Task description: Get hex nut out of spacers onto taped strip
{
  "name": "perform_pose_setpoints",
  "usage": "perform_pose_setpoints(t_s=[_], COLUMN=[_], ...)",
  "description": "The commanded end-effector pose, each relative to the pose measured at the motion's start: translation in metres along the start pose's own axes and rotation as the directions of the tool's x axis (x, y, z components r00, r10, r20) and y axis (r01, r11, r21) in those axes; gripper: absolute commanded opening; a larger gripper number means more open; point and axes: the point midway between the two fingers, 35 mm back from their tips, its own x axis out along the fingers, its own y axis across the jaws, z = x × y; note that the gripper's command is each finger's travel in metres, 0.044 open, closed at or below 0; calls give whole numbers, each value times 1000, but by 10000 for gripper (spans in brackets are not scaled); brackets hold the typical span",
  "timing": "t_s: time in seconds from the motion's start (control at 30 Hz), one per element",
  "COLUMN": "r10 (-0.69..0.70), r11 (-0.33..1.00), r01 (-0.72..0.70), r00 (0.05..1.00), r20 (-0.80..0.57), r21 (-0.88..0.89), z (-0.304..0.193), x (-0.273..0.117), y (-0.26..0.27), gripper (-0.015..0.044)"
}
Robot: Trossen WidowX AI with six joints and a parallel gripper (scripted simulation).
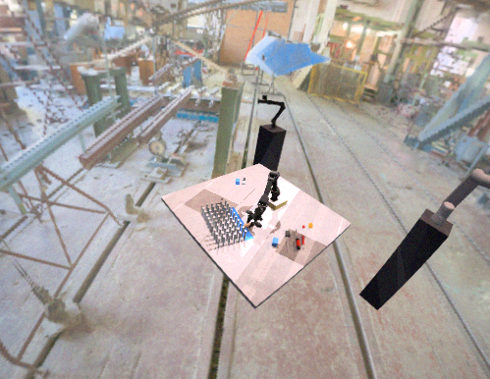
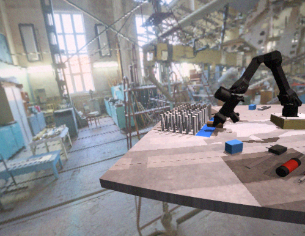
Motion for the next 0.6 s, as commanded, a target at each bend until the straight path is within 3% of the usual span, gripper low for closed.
perform_pose_setpoints(t_s=[0.0,0.57], r10=[-2,-2], r11=[1000,1000], r01=[2,2], r00=[1000,1000], r20=[-4,-4], r21=[0,-1], z=[-5,-1], x=[2,12], y=[0,0], gripper=[0,0])
